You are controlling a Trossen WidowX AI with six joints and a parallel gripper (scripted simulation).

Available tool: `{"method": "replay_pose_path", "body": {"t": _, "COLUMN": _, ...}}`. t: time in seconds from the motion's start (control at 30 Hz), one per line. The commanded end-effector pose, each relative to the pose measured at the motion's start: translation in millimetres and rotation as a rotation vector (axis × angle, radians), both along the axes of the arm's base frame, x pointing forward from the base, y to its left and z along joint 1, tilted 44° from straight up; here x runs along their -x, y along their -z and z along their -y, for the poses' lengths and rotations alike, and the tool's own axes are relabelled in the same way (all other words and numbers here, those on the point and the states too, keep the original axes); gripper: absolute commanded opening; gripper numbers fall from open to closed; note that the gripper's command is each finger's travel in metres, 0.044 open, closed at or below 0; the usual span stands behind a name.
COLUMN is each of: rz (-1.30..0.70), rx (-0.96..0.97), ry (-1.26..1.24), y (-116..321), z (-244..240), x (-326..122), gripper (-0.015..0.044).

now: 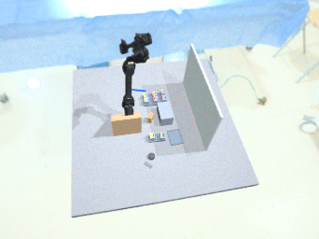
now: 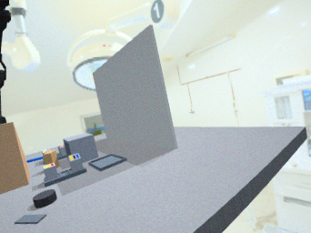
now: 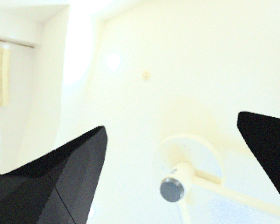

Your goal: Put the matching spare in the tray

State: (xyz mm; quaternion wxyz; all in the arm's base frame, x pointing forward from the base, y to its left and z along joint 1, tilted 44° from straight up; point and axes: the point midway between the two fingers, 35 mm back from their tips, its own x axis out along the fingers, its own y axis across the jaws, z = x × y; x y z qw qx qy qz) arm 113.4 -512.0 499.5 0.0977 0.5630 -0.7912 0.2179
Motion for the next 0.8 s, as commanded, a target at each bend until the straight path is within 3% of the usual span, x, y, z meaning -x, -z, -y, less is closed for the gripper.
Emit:
{"method": "replay_pose_path", "body": {"t": 0.0, "rz": 0.000, "rx": 0.000, "ry": 0.000, "y": 0.0, "z": 0.0, "x": 0.0, "gripper": 0.0426}}
{"method": "replay_pose_path", "body": {"t": 0.2, "rz": -0.008, "rx": -0.007, "ry": -0.004, "y": 1.5, "z": 0.5, "x": -2.3, "gripper": 0.0440}}
{"method": "replay_pose_path", "body": {"t": 0.3, "rz": -0.120, "rx": -0.098, "ry": -0.053, "y": 20.3, "z": 6.0, "x": -30.9, "gripper": 0.0440}}
{"method": "replay_pose_path", "body": {"t": 0.53, "rz": -0.497, "rx": -0.296, "ry": -0.130, "y": 59.4, "z": 13.5, "x": -90.0, "gripper": 0.0440}}
{"method": "replay_pose_path", "body": {"t": 0.77, "rz": -1.158, "rx": -0.482, "ry": -0.318, "y": 134.1, "z": -2.2, "x": -183.1, "gripper": 0.0440}}
